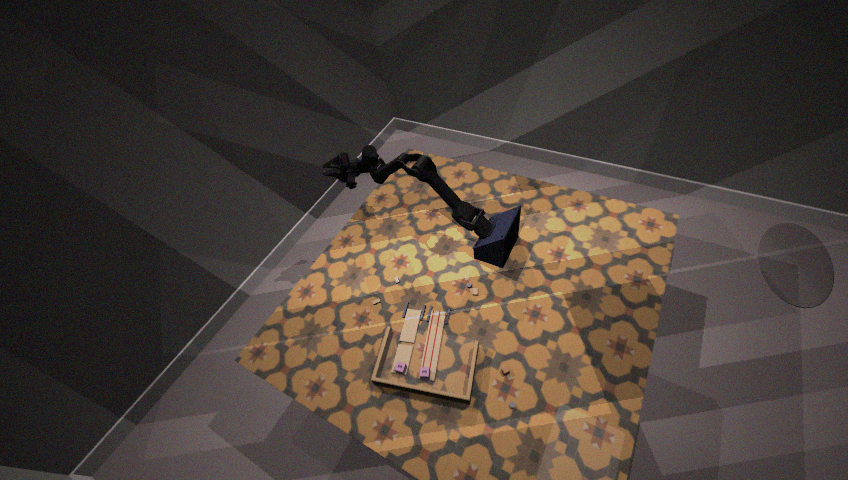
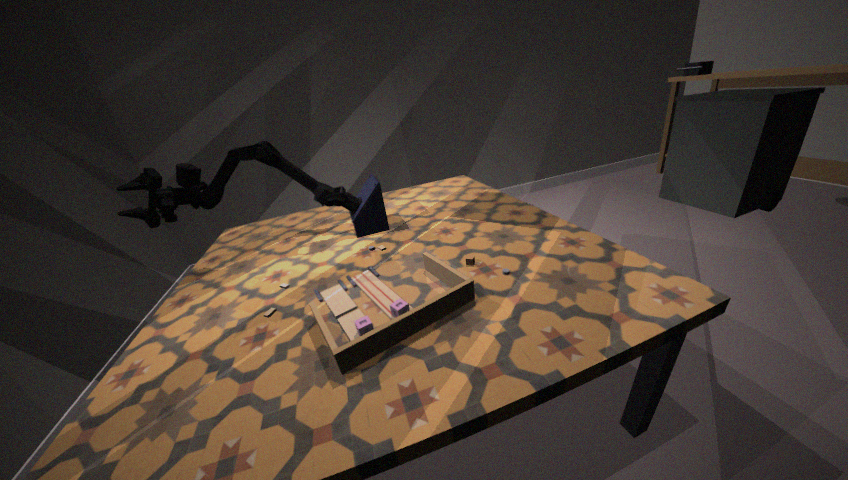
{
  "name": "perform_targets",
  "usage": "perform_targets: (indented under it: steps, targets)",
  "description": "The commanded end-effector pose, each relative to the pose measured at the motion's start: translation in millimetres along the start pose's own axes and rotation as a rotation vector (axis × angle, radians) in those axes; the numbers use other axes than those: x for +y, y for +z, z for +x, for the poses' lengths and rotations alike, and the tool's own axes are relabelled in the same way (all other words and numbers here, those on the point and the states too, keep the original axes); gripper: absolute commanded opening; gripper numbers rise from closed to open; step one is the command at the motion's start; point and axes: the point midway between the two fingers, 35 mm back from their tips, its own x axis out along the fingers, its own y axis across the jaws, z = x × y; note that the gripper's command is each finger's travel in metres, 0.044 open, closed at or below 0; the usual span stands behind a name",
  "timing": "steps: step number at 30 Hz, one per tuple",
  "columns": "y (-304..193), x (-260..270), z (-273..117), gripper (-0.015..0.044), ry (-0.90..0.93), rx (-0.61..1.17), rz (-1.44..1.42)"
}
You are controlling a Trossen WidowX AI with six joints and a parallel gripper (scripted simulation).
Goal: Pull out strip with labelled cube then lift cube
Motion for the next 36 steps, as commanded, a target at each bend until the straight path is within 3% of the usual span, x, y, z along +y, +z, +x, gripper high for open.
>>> perform_targets:
  steps: [1, 11, 20, 28, 36]
  targets:
    - [28, 3, 15, 0.0400, 0.002, 0.058, 0.262]
    - [148, 9, 48, 0.0400, 0.121, 0.103, 1.043]
    - [291, -36, 52, 0.0400, 0.374, 0.071, 1.597]
    - [410, -115, 12, 0.0400, 0.700, -0.013, 1.905]
    - [493, -206, -71, 0.0400, 1.036, -0.113, 1.999]
